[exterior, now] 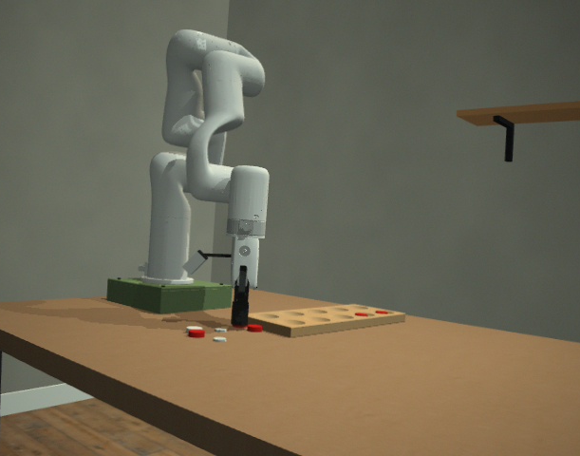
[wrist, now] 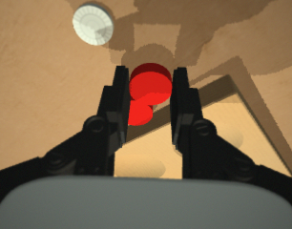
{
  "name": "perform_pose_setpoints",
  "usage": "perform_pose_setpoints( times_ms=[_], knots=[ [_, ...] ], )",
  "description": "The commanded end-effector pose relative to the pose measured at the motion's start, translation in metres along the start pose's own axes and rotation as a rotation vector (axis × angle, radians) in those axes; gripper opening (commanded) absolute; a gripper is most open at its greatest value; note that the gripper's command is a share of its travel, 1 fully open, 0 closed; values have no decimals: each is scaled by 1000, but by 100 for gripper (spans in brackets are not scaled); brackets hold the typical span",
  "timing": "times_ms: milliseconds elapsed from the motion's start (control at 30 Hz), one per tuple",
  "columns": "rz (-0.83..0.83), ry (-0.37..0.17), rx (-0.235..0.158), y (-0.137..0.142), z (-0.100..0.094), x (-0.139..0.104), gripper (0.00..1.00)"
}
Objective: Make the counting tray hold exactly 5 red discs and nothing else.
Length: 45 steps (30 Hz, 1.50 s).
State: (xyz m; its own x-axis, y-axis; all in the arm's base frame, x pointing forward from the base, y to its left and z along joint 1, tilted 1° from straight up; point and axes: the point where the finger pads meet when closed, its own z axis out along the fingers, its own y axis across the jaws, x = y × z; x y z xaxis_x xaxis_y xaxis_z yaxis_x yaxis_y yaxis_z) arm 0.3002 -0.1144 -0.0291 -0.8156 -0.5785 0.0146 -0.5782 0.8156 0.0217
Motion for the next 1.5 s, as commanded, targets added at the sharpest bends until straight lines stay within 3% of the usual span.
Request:
perform_pose_setpoints(
  times_ms=[0, 267, 533, 600, 667, 933, 1000, 1033, 1467],
  knots=[
    [0, -4, 6, -3, -25, -2, 0],
    [0, -4, 6, -2, -89, -1, 0],
    [0, -4, 6, -1, -95, -3, 0],
    [0, -4, 7, 1, -97, -17, 0],
    [0, -3, 9, 9, -100, -46, 0],
    [0, -3, 13, 36, -106, -109, 0],
    [0, -3, 13, 36, -106, -109, 0],
    [0, -4, 14, 49, -107, -132, 0],
    [0, -6, 19, 125, -111, -215, 0]
  ],
)
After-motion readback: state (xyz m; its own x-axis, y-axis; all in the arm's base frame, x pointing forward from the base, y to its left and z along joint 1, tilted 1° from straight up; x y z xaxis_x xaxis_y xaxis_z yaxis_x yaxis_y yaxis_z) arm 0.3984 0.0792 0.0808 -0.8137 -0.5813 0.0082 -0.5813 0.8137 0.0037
